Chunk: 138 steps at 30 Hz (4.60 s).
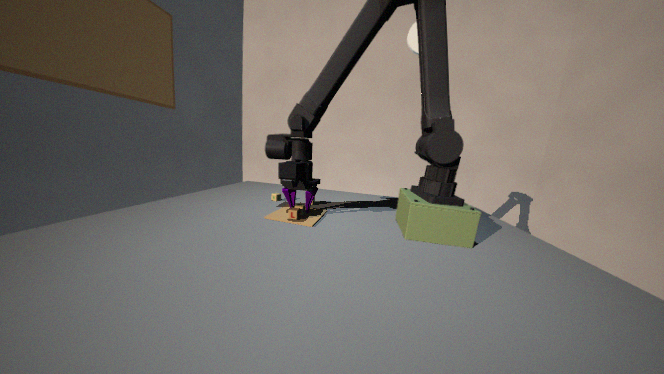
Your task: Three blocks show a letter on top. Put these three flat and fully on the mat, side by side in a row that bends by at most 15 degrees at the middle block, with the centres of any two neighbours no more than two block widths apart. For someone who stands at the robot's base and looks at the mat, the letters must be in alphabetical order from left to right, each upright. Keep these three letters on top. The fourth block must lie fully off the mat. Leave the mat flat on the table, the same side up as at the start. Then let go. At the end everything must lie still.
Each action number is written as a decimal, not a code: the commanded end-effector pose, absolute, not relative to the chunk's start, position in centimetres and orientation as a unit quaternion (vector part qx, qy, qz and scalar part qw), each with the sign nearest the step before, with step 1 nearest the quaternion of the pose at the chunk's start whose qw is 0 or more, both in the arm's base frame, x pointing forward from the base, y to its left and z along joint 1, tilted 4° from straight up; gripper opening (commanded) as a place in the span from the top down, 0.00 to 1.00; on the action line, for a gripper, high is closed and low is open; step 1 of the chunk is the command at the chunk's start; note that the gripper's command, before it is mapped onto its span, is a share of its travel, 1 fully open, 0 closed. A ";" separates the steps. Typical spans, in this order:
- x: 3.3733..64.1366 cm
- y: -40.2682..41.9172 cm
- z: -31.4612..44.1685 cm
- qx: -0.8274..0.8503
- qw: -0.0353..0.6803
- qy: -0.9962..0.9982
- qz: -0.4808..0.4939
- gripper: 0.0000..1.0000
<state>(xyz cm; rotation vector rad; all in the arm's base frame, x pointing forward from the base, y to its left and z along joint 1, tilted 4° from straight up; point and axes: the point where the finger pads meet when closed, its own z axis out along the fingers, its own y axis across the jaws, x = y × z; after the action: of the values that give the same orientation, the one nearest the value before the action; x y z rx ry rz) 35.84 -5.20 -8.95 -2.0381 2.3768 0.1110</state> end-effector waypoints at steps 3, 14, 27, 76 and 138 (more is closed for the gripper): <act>39.2 -5.7 -6.1 -0.650 0.029 0.760 0.009 0.55; 39.2 -6.1 -4.7 -0.649 0.029 0.760 0.008 0.55; 39.2 -6.2 -2.9 -0.651 0.030 0.758 0.007 0.55; 39.2 -6.4 1.9 -0.652 0.027 0.758 0.011 0.55; 39.4 -6.5 1.8 -0.543 0.027 0.839 0.010 0.00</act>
<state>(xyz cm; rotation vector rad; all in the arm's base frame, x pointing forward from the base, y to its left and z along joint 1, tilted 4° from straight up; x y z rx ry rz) 36.17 -5.58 -0.48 -1.8748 2.5089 0.1136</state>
